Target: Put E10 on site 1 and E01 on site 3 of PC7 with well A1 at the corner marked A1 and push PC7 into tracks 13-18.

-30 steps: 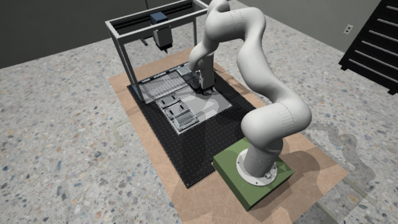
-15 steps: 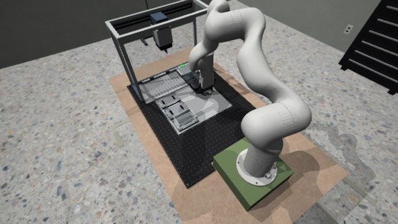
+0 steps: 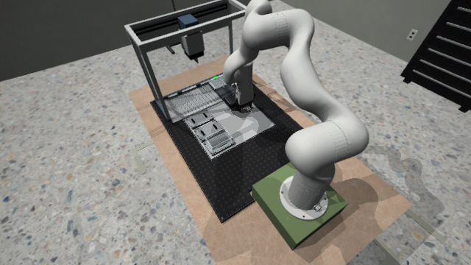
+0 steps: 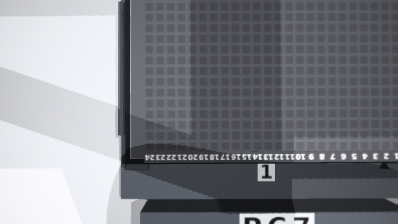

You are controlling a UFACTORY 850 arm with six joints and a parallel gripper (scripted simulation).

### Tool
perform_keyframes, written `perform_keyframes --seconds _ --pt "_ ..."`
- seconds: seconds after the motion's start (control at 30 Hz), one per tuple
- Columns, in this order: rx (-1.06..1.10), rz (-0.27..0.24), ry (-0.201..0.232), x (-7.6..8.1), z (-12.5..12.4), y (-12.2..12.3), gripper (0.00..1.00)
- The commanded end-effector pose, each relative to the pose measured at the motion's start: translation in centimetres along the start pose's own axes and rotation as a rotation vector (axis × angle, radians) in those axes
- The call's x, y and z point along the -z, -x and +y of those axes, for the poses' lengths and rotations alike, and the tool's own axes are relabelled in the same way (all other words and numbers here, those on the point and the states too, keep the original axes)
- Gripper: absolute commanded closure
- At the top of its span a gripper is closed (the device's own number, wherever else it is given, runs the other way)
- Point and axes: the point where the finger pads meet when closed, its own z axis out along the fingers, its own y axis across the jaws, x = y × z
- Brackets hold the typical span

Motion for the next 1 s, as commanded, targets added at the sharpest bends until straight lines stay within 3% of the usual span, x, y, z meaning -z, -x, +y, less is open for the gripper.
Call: perform_keyframes --seconds 0.0,0.97 --pt "0.000 0.001 0.000 0.08 0.02 -0.07 0.18" --pt "0.000 0.001 0.000 0.08 0.02 0.67 0.18"
